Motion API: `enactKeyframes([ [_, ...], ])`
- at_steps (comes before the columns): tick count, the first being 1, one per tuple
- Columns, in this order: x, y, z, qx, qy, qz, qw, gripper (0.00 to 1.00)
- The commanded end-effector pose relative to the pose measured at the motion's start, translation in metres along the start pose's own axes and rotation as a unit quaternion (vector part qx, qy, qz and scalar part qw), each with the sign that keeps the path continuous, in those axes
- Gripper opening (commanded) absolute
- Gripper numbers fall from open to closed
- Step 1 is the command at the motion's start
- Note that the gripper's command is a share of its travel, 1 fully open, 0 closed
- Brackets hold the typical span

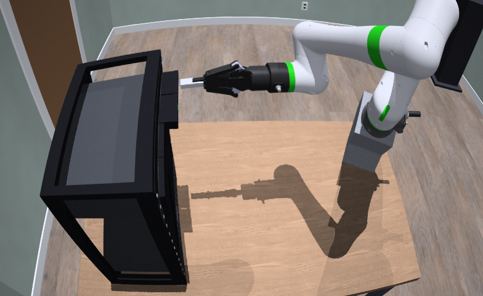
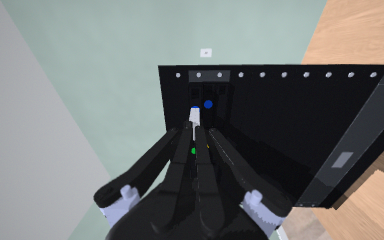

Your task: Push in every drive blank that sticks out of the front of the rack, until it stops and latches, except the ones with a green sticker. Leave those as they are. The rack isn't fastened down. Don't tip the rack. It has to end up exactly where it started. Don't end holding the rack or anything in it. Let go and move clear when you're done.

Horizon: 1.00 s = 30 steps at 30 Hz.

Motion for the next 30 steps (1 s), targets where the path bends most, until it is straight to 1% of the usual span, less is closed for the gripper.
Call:
enactKeyframes([
  [1, -0.0002, 0.0, -0.0001, 0.0, 0.0, 0.0, 1.0, 0.0],
  [15, -0.0002, -0.0001, -0.0001, 0.0, 0.0, 0.0, 1.0, 0.0],
  [25, -0.0002, -0.0096, -0.0001, 0.0, 0.0, 0.0, 1.0, 0.0],
  [30, -0.0002, -0.01, -0.0001, 0.0, 0.0, 0.0, 1.0, 0.0],
])
Point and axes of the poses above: the point where the finger pads meet when closed, its own y axis back along the fingers, its own x axis across the jaws, z = x × y, the point moved 1 cm from there along y, back along the fingers, and after that the axes turned 8 degrees about y, right-handed, at the moved point
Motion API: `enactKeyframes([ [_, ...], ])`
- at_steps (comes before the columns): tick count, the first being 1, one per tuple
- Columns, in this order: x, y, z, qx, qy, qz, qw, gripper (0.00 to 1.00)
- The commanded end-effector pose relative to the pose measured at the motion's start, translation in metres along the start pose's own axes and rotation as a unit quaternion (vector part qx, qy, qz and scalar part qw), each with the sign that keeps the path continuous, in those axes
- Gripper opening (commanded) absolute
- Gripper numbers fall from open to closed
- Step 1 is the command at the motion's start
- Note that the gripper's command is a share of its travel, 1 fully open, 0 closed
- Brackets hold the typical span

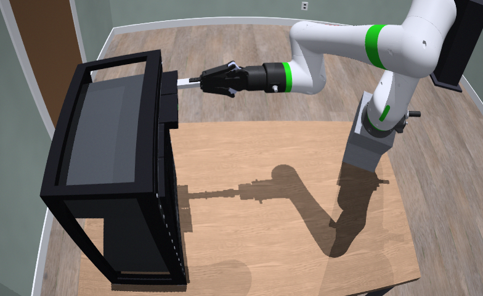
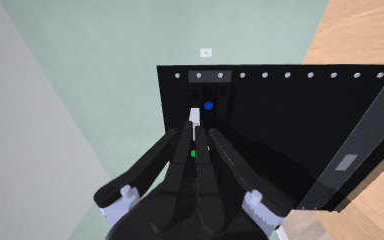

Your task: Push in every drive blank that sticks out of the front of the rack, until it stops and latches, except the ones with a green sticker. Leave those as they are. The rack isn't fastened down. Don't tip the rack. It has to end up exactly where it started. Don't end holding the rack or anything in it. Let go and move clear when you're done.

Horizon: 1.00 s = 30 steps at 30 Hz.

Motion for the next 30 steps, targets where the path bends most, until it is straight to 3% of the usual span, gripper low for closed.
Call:
enactKeyframes([
  [1, 0.0, 0.0, 0.0, 0.0, 0.0, 0.0, 1.0, 0.0],
  [30, 0.0, -0.016, 0.0, 0.0, 0.0, 0.0, 1.0, 0.0],
])
Point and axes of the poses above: the point where the finger pads meet when closed, its own y axis back along the fingers, its own x axis across the jaws, z = x × y, the point moved 1 cm from there along y, back along the fingers, and after that the axes turned 8 degrees about y, right-handed, at the moved point
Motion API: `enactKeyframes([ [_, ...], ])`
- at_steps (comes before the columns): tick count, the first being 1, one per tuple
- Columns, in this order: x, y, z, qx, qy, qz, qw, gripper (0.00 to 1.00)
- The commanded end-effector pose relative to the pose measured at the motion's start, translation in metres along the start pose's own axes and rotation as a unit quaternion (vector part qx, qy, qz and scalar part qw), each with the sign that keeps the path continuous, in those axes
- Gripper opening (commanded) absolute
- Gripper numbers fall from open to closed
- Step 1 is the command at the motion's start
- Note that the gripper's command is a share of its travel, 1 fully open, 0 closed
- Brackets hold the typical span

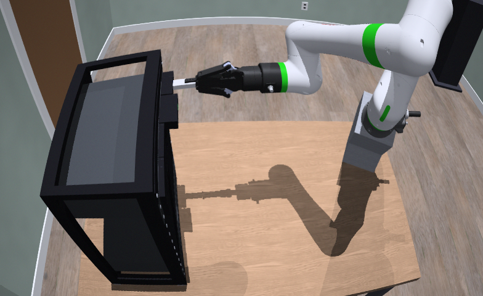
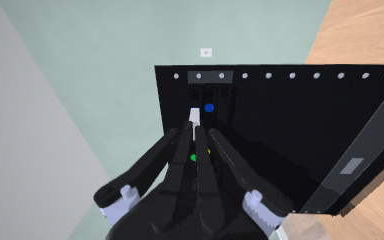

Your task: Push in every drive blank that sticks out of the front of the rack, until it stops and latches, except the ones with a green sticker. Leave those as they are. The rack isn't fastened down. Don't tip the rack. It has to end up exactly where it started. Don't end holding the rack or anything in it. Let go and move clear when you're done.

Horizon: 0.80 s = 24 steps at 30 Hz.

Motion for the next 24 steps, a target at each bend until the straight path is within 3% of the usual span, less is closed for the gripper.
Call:
enactKeyframes([
  [1, -0.0002, -0.0049, -0.0001, 0.0, 0.0, 0.0, 1.0, 0.0],
  [24, -0.0002, -0.0105, -0.0001, 0.0, 0.0, 0.0, 1.0, 0.0],
])
Point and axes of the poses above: the point where the finger pads meet when closed, its own y axis back along the fingers, its own x axis across the jaws, z = x × y, the point moved 1 cm from there along y, back along the fingers, and after that the axes turned 8 degrees about y, right-handed, at the moved point
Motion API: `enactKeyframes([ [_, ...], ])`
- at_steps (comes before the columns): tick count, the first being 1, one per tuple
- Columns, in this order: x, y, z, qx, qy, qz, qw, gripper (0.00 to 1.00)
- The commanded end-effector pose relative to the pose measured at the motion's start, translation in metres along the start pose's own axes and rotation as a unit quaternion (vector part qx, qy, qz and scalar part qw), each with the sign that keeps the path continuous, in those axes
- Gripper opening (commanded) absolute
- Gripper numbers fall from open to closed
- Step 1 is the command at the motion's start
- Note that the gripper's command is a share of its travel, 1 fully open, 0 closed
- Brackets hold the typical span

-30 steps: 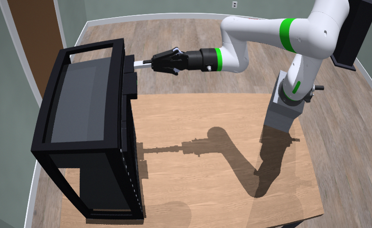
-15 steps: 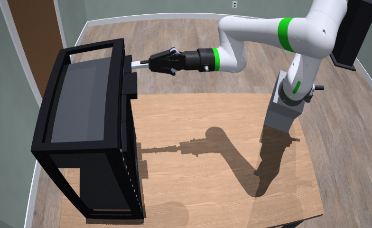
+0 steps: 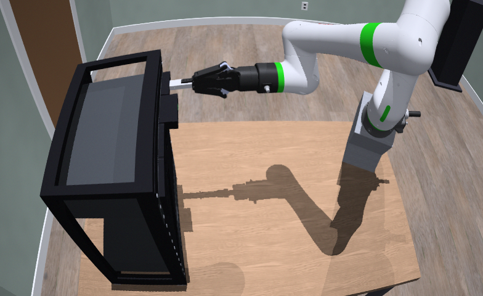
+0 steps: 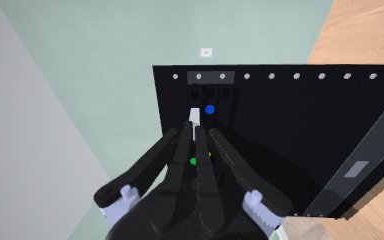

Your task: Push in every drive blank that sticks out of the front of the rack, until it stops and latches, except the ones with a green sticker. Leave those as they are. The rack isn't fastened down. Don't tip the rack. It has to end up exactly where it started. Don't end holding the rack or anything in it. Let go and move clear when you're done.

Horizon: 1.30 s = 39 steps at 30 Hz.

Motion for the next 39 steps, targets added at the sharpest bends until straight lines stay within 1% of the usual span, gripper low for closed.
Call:
enactKeyframes([
  [1, -0.0002, -0.0002, -0.0001, 0.0, 0.0, 0.0, 1.0, 0.0],
  [39, -0.0001, -0.0062, -0.0001, 0.0, 0.0, 0.0, 1.0, 0.0],
])
Point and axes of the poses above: the point where the finger pads meet when closed, its own y axis back along the fingers, its own x axis across the jaws, z = x × y, the point moved 1 cm from there along y, back along the fingers, and after that the axes turned 8 degrees about y, right-handed, at the moved point
